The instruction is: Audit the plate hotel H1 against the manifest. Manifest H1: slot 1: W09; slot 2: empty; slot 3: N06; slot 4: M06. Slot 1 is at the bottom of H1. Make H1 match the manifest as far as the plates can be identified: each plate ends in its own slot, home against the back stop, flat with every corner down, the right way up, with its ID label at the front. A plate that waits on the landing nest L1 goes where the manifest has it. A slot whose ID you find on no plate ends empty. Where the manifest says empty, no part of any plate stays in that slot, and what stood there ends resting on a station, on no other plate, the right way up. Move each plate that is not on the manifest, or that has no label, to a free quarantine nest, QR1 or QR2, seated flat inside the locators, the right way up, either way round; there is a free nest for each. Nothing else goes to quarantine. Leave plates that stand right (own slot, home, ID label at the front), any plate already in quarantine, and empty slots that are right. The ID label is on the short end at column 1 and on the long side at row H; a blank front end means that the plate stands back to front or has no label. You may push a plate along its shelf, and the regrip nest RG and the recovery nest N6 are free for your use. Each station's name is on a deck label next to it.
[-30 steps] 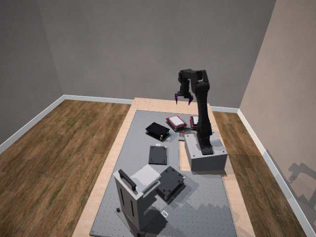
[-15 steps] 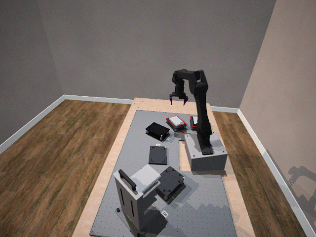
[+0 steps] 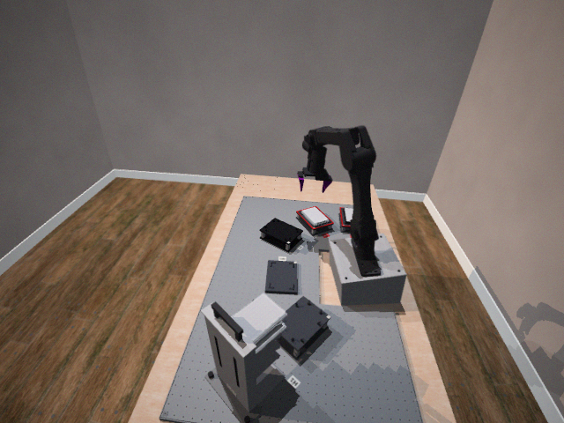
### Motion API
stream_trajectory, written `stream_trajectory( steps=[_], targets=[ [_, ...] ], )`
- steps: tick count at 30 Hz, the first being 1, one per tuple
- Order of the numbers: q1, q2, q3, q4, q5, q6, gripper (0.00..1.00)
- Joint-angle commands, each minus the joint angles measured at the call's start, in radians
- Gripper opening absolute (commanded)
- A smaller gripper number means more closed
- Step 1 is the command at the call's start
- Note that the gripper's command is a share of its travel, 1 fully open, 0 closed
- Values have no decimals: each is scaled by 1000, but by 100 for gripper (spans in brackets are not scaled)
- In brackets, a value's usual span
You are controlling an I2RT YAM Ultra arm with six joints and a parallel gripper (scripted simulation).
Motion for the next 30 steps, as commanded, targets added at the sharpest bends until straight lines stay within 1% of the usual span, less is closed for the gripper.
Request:
stream_trajectory(
  steps=[1,4,6,21,23,30],
  targets=[
    [12,-49,-15,38,-19,-41,100],
    [32,-75,-45,58,-32,-63,100],
    [32,-75,-45,58,-32,-63,100],
    [142,-189,-169,153,-97,-166,100],
    [142,-189,-169,153,-97,-166,100],
    [197,-233,-216,197,-125,-210,100]
  ],
)
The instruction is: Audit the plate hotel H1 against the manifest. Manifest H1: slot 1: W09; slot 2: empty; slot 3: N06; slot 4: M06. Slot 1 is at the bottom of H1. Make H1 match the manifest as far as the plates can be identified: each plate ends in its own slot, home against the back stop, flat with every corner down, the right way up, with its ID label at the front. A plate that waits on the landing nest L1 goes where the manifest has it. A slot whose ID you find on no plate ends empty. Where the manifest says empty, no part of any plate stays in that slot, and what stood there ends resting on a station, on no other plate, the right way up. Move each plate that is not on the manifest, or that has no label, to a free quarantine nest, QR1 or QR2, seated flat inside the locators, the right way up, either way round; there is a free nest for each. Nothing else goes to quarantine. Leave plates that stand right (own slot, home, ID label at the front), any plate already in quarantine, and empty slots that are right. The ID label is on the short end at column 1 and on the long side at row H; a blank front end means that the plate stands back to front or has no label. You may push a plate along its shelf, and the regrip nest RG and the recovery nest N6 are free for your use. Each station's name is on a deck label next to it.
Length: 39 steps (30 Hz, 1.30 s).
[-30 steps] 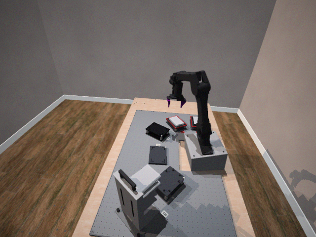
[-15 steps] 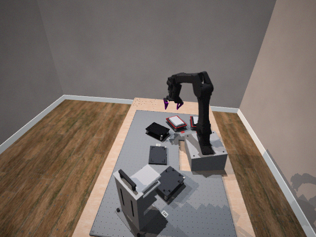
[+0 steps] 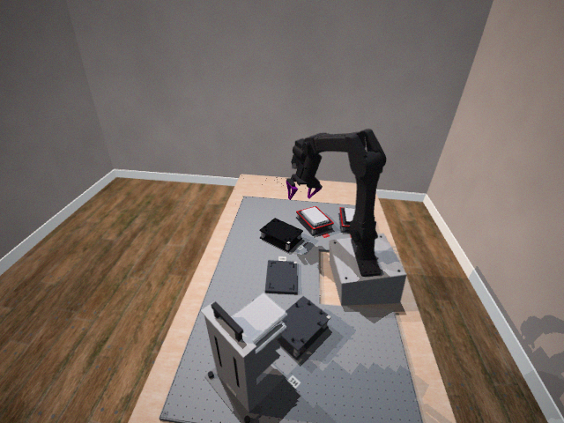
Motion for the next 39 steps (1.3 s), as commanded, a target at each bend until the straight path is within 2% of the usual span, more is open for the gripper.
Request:
stream_trajectory(
  steps=[1,20,32,39],
  targets=[
    [17,-39,-5,37,-20,-35,100],
    [160,-114,-91,147,-79,-132,100],
    [247,-138,-124,216,-108,-188,100],
    [223,-139,-141,233,-164,-315,100]
  ],
)
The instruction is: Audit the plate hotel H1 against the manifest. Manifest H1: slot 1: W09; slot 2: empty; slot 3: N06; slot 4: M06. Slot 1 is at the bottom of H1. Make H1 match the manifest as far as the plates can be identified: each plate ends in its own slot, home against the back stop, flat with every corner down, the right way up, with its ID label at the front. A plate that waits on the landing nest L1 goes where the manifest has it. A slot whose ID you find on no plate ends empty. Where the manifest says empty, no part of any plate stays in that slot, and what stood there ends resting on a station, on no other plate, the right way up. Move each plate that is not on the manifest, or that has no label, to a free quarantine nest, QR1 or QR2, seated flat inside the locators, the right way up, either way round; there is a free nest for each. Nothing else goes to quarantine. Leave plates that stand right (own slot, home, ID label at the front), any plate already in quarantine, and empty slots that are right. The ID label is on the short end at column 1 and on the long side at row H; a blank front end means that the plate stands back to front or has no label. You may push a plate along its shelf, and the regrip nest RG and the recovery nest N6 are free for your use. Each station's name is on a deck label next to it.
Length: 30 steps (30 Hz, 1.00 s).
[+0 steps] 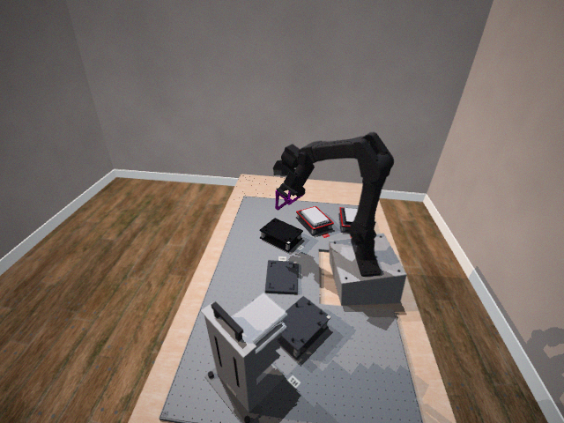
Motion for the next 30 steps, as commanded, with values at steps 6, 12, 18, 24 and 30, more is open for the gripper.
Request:
stream_trajectory(
  steps=[6,12,18,24,30],
  targets=[
    [-24,-15,-2,26,-67,-147,100],
    [-48,-6,-8,29,-117,-263,100],
    [-70,7,-8,24,-166,-381,100],
    [-85,18,-6,17,-198,-462,100],
    [-105,39,3,1,-244,-587,100]
  ],
)
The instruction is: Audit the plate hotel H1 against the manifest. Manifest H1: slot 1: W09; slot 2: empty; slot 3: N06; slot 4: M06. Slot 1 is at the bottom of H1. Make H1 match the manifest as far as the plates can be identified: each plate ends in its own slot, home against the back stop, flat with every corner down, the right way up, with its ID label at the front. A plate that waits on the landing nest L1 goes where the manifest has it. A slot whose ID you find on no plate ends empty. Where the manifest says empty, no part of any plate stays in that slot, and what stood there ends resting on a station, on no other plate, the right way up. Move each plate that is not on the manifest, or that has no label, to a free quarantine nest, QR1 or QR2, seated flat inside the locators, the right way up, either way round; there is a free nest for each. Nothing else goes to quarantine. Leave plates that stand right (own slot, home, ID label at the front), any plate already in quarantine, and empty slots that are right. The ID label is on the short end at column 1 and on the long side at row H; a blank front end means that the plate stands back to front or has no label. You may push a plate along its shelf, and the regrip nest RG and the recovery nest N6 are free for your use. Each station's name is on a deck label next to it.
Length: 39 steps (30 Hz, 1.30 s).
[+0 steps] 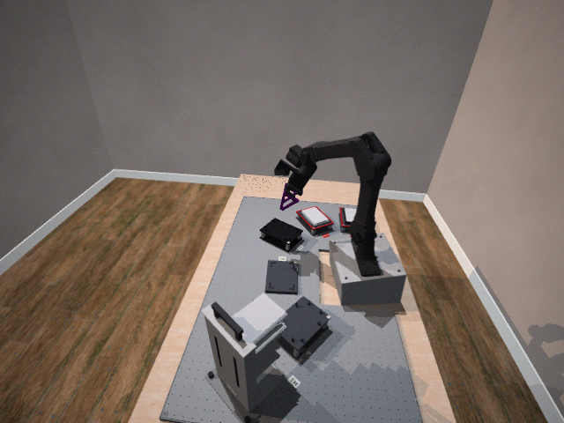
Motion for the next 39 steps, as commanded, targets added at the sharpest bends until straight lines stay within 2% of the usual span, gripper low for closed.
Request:
stream_trajectory(
  steps=[1,11,24,26,39],
  targets=[
    [-10,2,14,-6,-52,-109,100],
    [-33,38,35,-43,-107,-282,100],
    [-63,112,91,-133,-182,-577,100],
    [-63,112,91,-133,-182,-577,100],
    [-83,199,169,-257,-233,-888,100]
  ],
)
